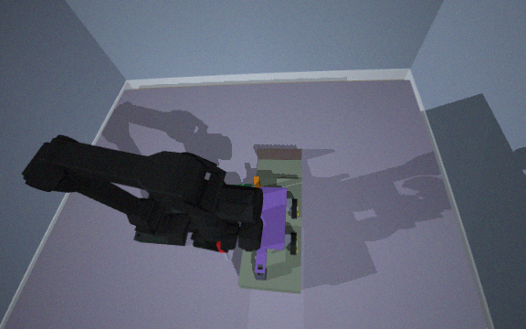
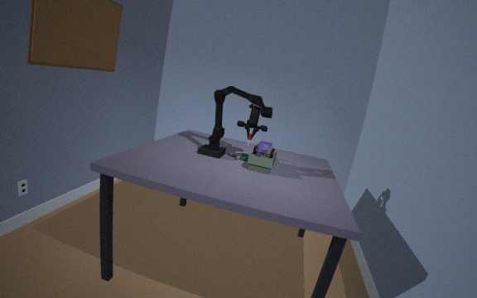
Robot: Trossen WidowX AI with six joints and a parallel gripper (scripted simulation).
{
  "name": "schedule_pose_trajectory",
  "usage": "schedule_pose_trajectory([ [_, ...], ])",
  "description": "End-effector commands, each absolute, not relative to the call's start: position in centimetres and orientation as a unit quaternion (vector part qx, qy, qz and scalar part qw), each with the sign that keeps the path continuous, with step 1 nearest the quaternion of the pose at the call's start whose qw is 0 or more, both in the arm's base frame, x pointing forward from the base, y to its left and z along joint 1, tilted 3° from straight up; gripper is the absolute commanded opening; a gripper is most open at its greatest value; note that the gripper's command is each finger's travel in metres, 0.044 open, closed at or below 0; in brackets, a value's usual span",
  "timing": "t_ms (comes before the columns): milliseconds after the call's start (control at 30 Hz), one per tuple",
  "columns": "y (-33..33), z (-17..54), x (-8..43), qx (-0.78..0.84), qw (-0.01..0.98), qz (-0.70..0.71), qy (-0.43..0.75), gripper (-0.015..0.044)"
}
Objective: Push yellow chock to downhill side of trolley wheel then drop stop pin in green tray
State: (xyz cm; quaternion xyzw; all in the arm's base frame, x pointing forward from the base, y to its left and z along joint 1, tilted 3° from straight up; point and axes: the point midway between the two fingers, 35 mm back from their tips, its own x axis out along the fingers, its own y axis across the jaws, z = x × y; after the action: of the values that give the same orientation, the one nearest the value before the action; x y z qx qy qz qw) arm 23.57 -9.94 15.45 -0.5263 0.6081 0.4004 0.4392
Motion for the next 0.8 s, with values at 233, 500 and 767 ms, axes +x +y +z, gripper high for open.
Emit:
schedule_pose_trajectory([
  [233,-5.7,14.7,24.1,-0.523,0.439,0.401,0.61,0.0],
  [500,-2.6,14.2,24.5,-0.523,0.44,0.402,0.61,0.0],
  [767,0.6,13.6,24.7,-0.522,0.441,0.403,0.609,0.0],
])
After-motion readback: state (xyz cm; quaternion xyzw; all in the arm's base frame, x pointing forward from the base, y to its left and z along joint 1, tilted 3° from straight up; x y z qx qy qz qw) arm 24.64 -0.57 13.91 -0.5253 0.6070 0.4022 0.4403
